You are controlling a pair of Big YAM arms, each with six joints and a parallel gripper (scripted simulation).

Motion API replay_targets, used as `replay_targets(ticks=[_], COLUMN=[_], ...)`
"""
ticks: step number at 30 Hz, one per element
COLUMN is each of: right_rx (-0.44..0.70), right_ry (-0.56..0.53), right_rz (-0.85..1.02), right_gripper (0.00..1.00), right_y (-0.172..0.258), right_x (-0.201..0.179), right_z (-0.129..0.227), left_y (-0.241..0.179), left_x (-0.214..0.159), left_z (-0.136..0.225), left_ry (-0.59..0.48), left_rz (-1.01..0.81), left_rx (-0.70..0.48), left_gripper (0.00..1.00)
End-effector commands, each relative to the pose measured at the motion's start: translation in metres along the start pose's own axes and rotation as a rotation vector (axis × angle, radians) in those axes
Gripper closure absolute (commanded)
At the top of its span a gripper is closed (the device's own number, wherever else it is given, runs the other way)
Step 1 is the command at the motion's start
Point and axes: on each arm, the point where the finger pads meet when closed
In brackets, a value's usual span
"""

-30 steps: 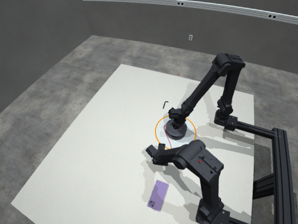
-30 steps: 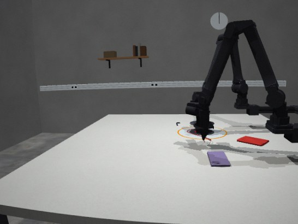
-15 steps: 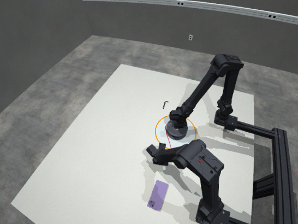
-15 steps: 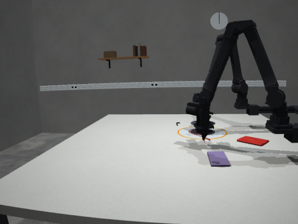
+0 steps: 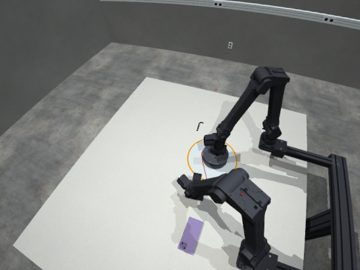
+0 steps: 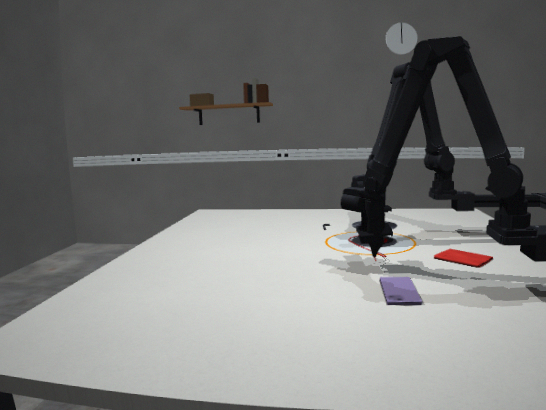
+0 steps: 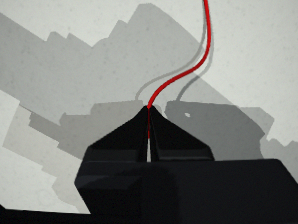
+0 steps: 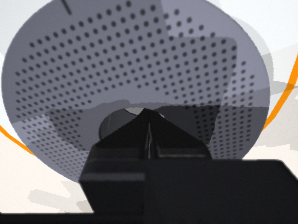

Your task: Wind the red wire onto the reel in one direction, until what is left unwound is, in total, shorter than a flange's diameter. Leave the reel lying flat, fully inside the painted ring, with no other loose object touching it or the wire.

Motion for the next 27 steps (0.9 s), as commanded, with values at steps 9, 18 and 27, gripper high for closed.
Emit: replay_targets(ticks=[9,18,27], right_rx=[0.004,0.001,-0.011], right_ry=[-0.013,-0.030,-0.014], right_rz=[0.683,1.258,1.734], right_gripper=[1.00,1.00,1.00], right_y=[0.004,0.004,0.013], right_x=[0.003,0.002,-0.005], right_z=[-0.003,-0.003,0.010], left_y=[0.005,0.009,0.009], left_x=[0.010,0.014,0.014], left_z=[0.003,0.003,0.003], left_ry=[-0.004,-0.004,-0.004], left_rz=[-0.029,-0.032,-0.032], left_rx=[0.007,0.007,0.007], left_gripper=[1.00,1.00,1.00])
Point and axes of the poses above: on each arm, the point where the finger pads meet when closed, its own z axis back along the fingers, its own y axis across the jaws, x = y × z, and after that the axes turned 12 degrees about z, right-handed
